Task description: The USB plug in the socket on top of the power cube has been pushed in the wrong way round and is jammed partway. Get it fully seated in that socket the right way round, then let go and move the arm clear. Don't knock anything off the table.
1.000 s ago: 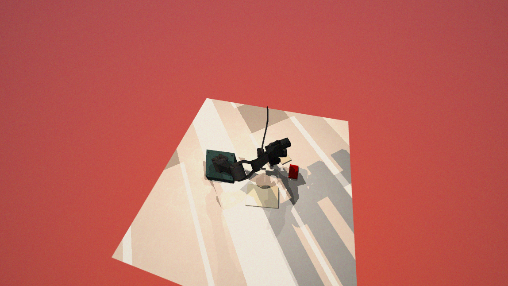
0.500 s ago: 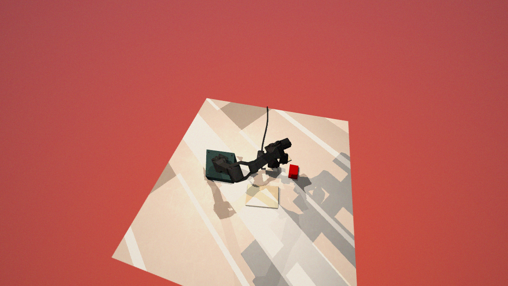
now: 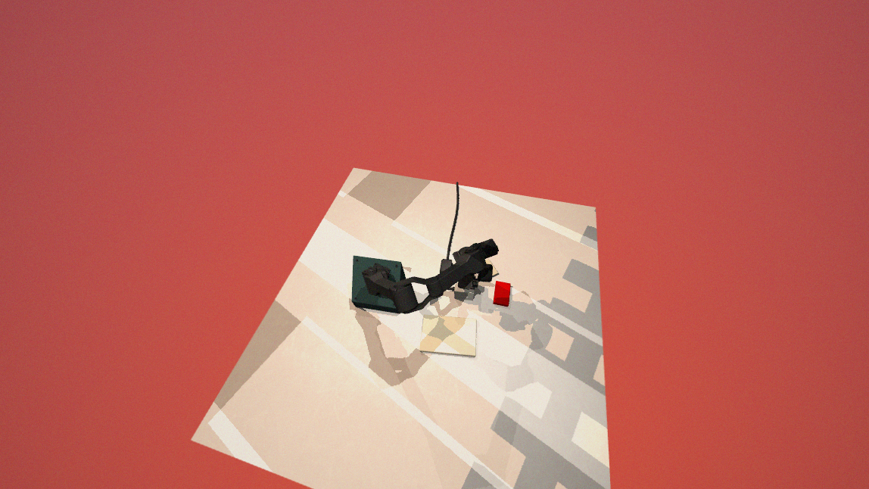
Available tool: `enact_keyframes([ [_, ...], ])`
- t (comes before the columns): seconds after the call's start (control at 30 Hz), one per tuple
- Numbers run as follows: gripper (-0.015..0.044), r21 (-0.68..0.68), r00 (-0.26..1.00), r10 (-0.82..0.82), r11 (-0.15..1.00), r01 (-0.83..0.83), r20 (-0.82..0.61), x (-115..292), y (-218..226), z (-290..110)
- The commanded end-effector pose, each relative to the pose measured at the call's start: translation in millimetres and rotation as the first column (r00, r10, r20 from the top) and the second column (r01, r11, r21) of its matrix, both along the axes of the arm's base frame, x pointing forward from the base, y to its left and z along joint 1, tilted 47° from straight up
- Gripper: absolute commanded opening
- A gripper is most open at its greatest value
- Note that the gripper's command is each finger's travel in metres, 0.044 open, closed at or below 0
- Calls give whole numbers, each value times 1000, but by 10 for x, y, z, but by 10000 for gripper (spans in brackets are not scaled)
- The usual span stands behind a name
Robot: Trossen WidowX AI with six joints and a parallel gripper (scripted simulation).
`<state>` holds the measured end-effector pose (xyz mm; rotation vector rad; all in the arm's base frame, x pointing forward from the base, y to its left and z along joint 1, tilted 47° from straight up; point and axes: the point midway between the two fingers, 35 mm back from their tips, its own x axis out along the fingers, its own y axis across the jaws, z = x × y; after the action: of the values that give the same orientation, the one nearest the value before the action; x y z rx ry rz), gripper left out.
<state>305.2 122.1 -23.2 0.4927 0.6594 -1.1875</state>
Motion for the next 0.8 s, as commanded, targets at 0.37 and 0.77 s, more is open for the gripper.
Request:
enact_keyframes([
  [0.37,440,-9,1000,3,1000,-3,-4,16,-103,-93],
  [0.77,151,-1,1000,-1,1000,1,-1,25,-84,-81],
])
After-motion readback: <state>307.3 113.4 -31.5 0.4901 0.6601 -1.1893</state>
